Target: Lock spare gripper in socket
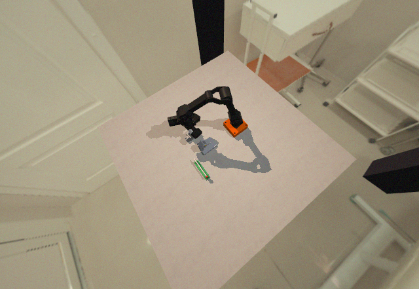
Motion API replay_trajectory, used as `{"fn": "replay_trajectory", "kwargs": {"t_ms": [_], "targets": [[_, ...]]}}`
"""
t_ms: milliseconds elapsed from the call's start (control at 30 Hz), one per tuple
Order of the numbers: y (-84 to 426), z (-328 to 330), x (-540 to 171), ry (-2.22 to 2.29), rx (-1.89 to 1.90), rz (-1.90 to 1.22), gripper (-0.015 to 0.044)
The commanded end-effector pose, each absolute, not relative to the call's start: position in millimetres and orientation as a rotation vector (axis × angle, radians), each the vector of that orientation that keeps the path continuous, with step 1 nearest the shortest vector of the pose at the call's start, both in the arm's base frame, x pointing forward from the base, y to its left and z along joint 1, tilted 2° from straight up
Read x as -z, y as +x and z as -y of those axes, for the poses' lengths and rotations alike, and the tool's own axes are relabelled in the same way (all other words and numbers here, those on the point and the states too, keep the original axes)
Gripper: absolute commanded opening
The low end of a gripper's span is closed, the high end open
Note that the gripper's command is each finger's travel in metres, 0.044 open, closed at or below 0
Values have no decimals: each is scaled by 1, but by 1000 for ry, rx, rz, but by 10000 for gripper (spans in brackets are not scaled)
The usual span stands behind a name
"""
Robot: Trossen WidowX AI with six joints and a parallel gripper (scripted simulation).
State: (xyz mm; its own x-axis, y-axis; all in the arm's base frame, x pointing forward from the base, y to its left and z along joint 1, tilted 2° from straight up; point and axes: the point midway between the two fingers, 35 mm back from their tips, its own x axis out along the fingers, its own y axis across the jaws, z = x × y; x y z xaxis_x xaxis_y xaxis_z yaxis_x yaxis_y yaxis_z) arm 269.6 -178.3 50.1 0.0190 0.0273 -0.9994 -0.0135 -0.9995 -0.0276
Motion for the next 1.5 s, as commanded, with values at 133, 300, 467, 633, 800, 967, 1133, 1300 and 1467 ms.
{"fn": "replay_trajectory", "kwargs": {"t_ms": [133,300,467,633,800,967,1133,1300,1467], "targets": [[269,178,-49,-2219,-2181,16,440],[269,178,-49,-2219,-2181,16,440],[270,179,-56,-2219,-2181,16,440],[269,179,-89,-2218,-2182,17,440],[267,179,-109,-2216,-2183,17,440],[269,180,-103,-2445,-2251,389,440],[269,180,-105,-2732,-2295,996,440],[268,181,-107,-2944,-2249,1703,440],[268,181,-110,-3002,-2079,2548,440]]}}
